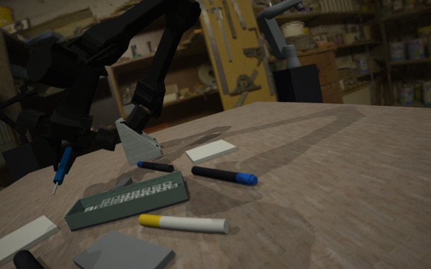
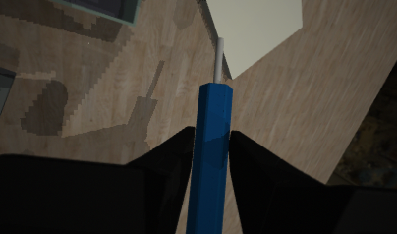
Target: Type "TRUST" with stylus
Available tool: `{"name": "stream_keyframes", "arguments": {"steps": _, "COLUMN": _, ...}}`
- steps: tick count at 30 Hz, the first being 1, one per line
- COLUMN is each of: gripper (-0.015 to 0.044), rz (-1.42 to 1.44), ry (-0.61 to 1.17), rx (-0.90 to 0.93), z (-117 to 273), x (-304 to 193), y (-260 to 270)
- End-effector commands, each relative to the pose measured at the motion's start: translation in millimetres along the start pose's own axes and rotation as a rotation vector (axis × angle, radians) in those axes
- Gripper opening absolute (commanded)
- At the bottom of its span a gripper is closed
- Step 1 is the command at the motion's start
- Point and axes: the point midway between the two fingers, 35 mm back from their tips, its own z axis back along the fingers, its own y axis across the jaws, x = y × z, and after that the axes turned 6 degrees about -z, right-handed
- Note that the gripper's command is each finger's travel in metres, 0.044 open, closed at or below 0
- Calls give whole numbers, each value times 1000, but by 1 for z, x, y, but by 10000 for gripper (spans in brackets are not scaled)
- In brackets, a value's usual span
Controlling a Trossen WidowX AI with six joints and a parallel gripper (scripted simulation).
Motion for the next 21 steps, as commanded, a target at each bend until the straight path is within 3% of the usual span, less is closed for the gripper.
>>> {"name": "stream_keyframes", "arguments": {"steps": 1, "gripper": 0, "rz": 109, "ry": 17, "rx": -43, "z": 10, "x": 13, "y": 7}}
{"name": "stream_keyframes", "arguments": {"steps": 21, "gripper": 0, "rz": 981, "ry": 259, "rx": -250, "z": 77, "x": 66, "y": 73}}
